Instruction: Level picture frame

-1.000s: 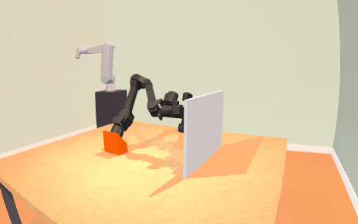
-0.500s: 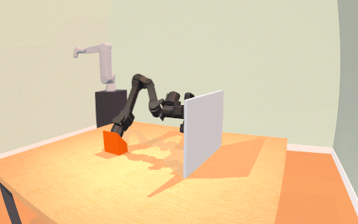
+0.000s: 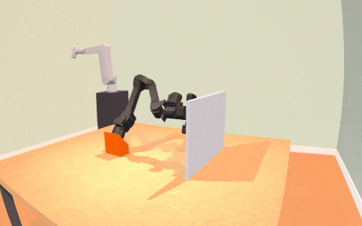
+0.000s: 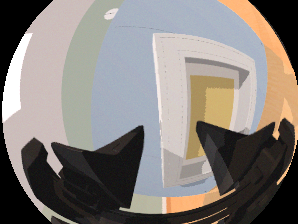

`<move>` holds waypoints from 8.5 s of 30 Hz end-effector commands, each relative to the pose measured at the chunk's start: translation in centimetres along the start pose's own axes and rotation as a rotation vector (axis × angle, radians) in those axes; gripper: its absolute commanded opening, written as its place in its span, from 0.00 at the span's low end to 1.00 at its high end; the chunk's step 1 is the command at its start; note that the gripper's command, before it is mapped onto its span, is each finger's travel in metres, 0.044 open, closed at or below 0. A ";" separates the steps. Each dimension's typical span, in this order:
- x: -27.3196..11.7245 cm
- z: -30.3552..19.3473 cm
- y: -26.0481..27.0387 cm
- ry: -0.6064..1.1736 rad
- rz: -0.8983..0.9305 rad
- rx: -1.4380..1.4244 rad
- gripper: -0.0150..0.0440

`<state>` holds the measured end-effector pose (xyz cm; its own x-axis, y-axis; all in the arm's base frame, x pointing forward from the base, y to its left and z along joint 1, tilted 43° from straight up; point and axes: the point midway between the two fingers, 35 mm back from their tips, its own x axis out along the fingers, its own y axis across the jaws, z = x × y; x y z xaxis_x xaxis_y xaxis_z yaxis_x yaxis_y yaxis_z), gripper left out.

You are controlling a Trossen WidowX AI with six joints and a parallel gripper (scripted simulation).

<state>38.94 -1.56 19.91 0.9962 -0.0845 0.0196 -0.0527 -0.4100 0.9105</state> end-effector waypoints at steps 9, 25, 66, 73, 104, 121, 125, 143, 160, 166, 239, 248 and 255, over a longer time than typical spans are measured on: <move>0.0 -0.1 -0.1 0.005 -0.002 -0.003 0.69; 0.0 -0.1 -0.1 0.005 -0.002 -0.003 0.53; 0.0 0.0 0.4 0.005 -0.002 -0.004 0.25; 0.0 0.0 0.5 0.005 -0.002 -0.004 0.25; 0.0 0.0 0.8 0.005 -0.002 -0.004 0.25; 0.0 0.0 0.8 0.005 -0.002 -0.004 0.25; 0.0 0.0 0.9 0.005 -0.002 -0.004 0.25; 0.0 0.0 0.8 0.005 -0.002 -0.004 0.25; 0.0 0.0 0.8 0.005 -0.002 -0.004 0.25; 0.0 0.0 0.8 0.005 -0.002 -0.004 0.25; 0.0 0.8 0.8 0.005 -0.002 -0.004 0.25; 0.0 0.8 0.6 0.005 -0.002 -0.004 0.25; 0.0 0.7 0.3 0.005 -0.002 -0.004 0.25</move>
<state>38.92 -2.32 19.93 0.9973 -0.0721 0.0159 -0.0442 -0.4092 0.9114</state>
